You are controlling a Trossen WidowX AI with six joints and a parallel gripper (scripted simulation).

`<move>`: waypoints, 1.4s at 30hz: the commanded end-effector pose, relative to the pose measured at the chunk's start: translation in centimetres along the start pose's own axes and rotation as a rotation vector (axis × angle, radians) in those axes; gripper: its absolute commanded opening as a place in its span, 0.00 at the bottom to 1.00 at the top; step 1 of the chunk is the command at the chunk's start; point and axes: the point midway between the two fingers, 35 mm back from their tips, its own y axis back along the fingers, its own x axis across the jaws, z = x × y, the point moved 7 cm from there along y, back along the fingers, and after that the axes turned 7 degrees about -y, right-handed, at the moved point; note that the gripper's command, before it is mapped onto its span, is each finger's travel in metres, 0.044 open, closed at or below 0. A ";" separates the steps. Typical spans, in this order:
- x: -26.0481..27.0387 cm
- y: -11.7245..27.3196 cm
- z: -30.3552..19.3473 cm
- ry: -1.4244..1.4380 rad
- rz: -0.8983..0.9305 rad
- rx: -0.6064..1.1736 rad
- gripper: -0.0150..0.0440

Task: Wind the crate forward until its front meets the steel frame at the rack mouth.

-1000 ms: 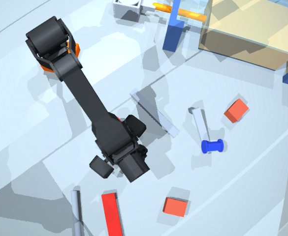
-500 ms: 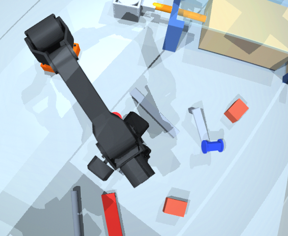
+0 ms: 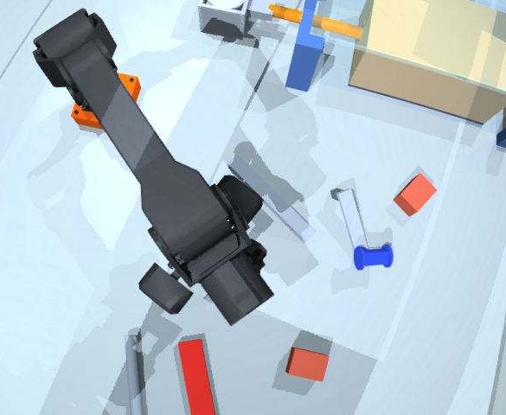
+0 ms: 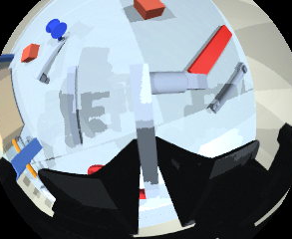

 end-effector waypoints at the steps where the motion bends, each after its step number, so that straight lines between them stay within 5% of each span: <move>1: 0.0 0.6 0.0 -0.006 0.001 -0.016 0.25; 18: 0.4 0.2 0.0 0.005 0.000 -0.003 0.25; 42: 12.8 0.2 -2.5 0.176 0.012 0.007 0.25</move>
